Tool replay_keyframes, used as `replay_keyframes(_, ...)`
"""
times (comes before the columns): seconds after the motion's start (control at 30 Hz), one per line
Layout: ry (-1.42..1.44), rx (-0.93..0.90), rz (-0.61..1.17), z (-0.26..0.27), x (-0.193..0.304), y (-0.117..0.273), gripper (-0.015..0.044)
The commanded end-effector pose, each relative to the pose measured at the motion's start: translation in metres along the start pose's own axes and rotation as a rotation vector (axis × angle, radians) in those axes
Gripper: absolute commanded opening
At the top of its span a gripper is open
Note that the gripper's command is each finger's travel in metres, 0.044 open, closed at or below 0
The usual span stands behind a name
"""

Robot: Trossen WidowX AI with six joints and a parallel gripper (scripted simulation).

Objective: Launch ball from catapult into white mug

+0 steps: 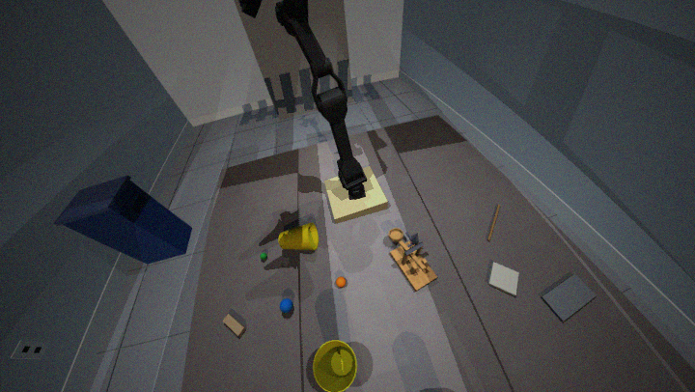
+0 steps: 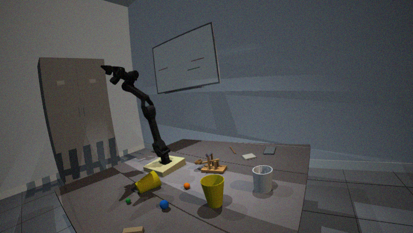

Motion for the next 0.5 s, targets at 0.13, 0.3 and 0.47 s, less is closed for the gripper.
replay_keyframes(0.13,-0.080,0.043,0.048,-0.005,0.001,-0.010,0.0440)
replay_keyframes(0.3,-0.234,0.088,0.089,-0.002,-0.004,-0.023,0.0440)
replay_keyframes(0.47,-0.332,0.147,0.155,-0.005,-0.004,-0.036,0.0440)
Point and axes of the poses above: the point midway between the two fingers, 35 mm back from their tips, its own y axis back along the fingers, its own z axis across the jaws, x = y × z, the point moved 4 cm from there along y, back along the fingers, and after that the axes turned 11 degrees about -y, right-handed, at the moved point
